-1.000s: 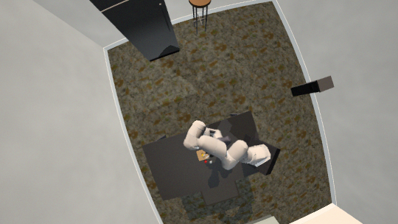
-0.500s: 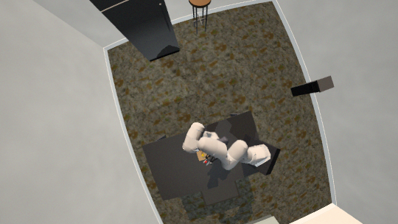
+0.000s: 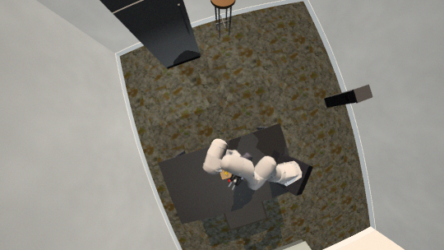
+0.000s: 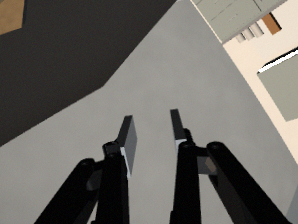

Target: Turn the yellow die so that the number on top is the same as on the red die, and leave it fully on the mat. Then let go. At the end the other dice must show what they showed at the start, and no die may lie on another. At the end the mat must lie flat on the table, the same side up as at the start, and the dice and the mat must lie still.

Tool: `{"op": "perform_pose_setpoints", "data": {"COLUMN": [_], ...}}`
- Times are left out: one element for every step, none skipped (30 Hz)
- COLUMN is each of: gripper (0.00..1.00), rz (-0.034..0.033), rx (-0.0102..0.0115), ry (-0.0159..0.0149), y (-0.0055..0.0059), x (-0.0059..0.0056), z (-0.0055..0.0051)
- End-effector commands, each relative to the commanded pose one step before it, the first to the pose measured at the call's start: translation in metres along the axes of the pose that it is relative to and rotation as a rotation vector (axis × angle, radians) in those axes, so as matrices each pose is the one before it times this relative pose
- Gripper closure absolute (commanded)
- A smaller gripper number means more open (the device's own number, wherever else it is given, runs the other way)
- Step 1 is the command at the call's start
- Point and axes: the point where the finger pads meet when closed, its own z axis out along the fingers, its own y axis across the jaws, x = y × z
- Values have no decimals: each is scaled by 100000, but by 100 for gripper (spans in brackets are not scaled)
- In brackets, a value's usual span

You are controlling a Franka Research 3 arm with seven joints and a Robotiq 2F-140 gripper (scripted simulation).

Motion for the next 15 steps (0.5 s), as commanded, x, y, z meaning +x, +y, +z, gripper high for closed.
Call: {"op": "perform_pose_setpoints", "data": {"gripper": [75, 75, 75, 75, 75, 75, 75, 75, 75, 75, 75, 75, 75, 75, 75], "rz": [16220, 0, 0, 3240, 1231, 200, 1901, 1172, 1097, 1129, 922, 1180, 1101, 1089, 1028], "rx": [-6210, 0, 0, -3764, -1459, -238, -2286, -1426, -1345, -1393, -1145, -1473, -1381, -1371, -1297], "ry": [571, 0, 0, 360, 211, 38, 422, 316, 336, 387, 349, 492, 506, 546, 559], "y": [1599, 0, 0, 887, 342, 56, 533, 331, 311, 321, 263, 338, 315, 312, 294], "x": [-370, 0, 0, -267, -84, -13, -113, -58, -47, -40, -26, -26, -15, -6, 2], "z": [147, 0, 0, 162, 62, 10, 90, 54, 49, 48, 38, 46, 40, 37, 33]}}
